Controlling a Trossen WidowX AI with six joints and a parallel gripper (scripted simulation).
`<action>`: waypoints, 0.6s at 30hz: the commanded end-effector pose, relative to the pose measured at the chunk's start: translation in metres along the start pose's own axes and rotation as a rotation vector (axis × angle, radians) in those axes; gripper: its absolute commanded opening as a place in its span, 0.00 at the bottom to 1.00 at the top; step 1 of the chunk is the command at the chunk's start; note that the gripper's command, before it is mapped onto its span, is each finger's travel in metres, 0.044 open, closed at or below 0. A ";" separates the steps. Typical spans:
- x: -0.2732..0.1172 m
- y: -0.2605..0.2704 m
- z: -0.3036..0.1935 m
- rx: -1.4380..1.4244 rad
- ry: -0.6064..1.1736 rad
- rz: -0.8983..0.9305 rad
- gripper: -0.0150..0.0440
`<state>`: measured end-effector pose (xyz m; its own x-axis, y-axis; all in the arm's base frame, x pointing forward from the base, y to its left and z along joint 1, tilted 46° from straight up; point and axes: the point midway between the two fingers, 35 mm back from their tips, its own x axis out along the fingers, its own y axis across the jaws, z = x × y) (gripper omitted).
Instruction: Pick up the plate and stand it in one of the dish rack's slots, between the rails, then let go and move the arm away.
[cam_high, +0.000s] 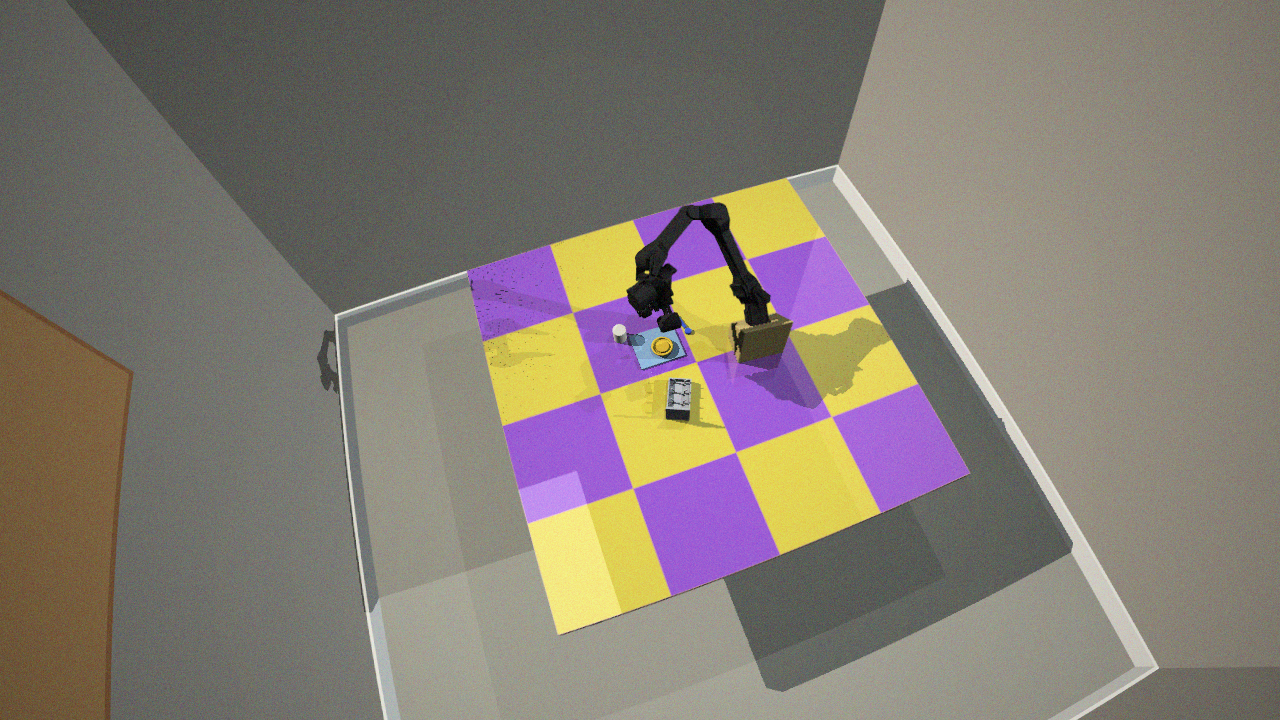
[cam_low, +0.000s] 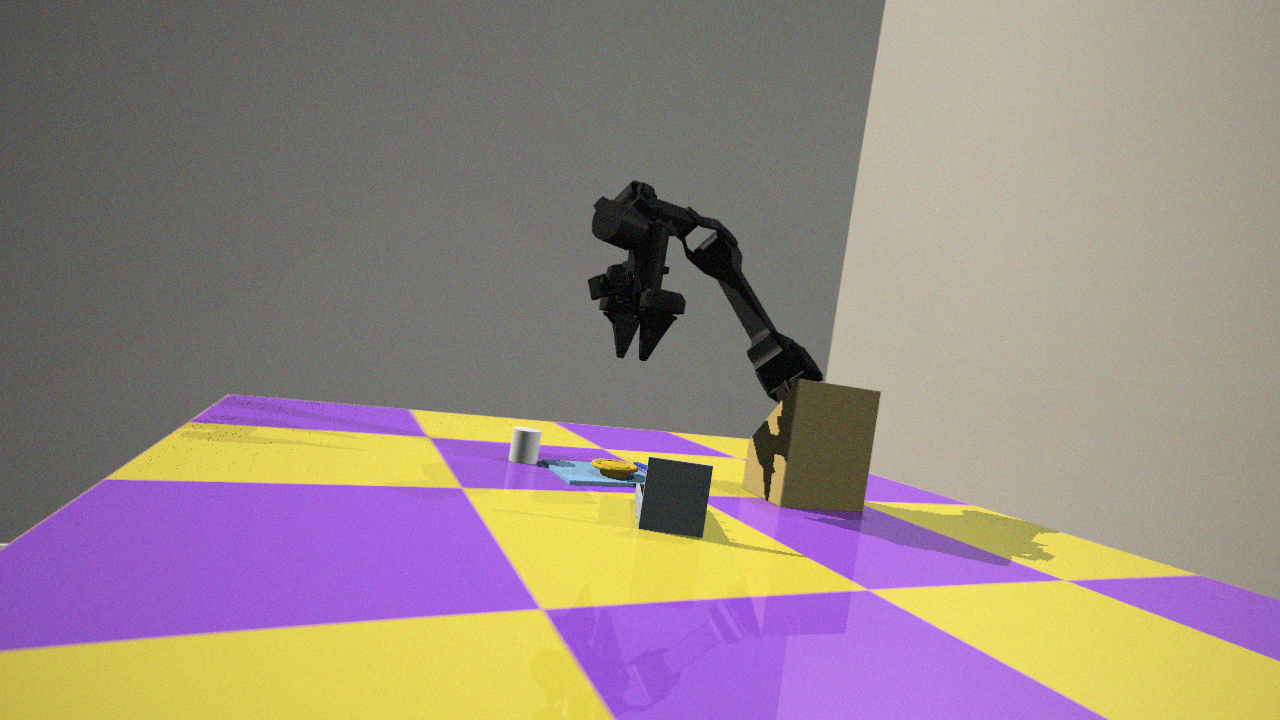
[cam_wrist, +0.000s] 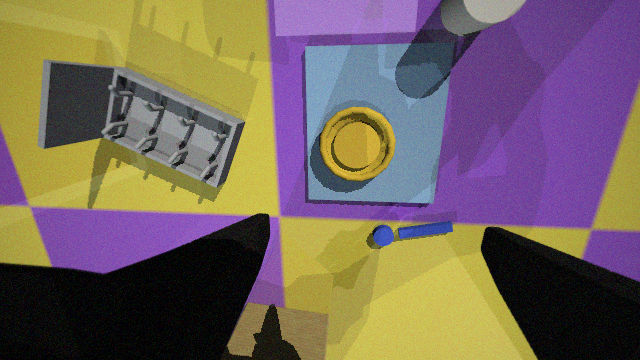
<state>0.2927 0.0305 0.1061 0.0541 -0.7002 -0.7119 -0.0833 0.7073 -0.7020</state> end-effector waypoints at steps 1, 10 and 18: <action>0.002 -0.004 -0.005 -0.033 0.015 -0.015 0.93; 0.106 0.005 0.000 -0.031 0.013 -0.017 0.93; 0.116 0.004 -0.002 -0.031 0.014 -0.019 0.93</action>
<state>0.2980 -0.0444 0.0260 0.0397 -0.7103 -0.7028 -0.1028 0.6967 -0.7099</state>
